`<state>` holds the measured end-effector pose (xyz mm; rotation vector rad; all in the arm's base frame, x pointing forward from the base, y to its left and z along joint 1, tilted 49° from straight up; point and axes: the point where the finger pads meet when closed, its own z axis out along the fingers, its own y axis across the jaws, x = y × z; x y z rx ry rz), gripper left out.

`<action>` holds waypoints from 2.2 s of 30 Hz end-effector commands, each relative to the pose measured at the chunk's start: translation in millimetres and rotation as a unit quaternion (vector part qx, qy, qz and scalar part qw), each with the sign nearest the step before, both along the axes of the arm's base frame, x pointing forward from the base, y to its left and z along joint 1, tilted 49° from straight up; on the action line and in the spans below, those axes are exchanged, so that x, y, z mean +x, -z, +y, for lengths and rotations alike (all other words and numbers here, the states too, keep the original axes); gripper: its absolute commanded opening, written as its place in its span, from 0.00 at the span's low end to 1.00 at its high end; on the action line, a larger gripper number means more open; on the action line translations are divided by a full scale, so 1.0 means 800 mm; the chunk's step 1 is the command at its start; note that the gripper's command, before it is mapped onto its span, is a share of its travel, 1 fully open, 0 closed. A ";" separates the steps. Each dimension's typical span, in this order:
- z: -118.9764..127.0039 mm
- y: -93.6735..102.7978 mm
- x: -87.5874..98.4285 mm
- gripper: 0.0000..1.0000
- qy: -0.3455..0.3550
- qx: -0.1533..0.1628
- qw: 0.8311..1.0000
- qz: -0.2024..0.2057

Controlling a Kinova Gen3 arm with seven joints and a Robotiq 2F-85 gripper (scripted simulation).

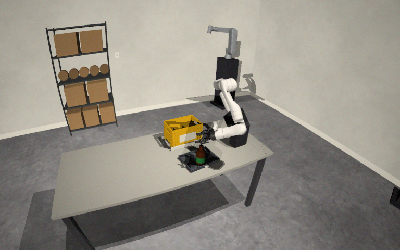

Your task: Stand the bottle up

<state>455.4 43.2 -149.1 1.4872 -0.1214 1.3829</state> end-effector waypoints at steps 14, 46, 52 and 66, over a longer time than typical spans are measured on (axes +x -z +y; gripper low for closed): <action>0.022 -0.017 0.004 1.00 -0.002 0.004 1.000 -0.003; 0.024 -0.019 0.004 0.00 -0.002 0.004 1.000 -0.003; 0.024 -0.019 0.004 0.00 -0.002 0.004 1.000 -0.003; 0.024 -0.019 0.004 0.00 -0.002 0.004 1.000 -0.003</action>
